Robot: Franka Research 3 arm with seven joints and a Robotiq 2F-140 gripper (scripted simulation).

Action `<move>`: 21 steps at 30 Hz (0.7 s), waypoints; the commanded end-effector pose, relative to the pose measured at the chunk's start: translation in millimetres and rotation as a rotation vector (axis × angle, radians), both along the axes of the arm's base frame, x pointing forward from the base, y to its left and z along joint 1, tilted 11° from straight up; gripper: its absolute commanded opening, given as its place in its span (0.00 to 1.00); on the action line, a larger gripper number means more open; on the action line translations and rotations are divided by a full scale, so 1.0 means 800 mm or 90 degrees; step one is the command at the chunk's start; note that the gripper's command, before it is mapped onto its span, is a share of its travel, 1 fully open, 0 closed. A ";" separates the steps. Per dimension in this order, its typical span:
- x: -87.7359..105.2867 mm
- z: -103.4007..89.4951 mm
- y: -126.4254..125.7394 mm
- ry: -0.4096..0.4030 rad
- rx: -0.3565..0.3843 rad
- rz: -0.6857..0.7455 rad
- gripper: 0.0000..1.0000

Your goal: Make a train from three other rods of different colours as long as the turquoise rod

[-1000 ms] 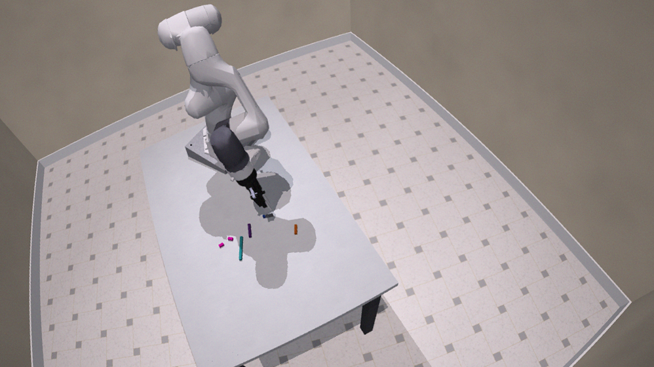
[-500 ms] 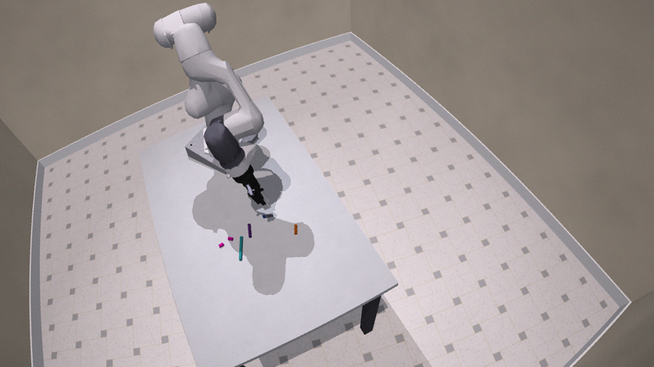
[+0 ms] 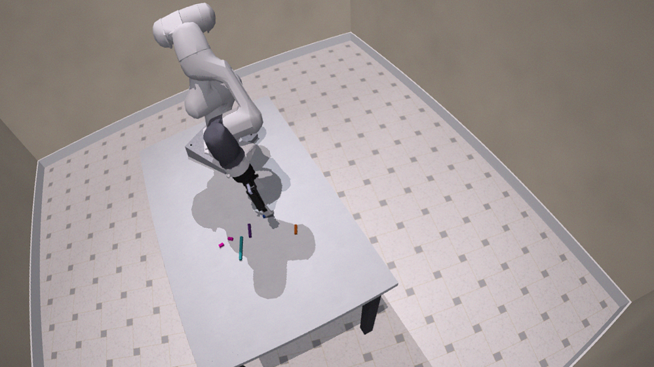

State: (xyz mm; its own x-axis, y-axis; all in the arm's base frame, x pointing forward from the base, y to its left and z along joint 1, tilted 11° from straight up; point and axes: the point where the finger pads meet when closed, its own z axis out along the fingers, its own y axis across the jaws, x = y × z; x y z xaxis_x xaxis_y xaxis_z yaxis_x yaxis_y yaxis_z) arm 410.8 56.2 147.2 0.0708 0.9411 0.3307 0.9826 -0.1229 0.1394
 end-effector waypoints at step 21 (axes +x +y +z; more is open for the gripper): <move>0.002 0.012 -0.001 -0.007 -0.144 0.053 1.00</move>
State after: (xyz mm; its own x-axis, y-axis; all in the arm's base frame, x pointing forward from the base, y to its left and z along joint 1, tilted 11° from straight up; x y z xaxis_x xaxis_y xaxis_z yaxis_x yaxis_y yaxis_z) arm 411.9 56.0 151.5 -0.0183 0.9630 0.2688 0.9871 -0.0253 0.1581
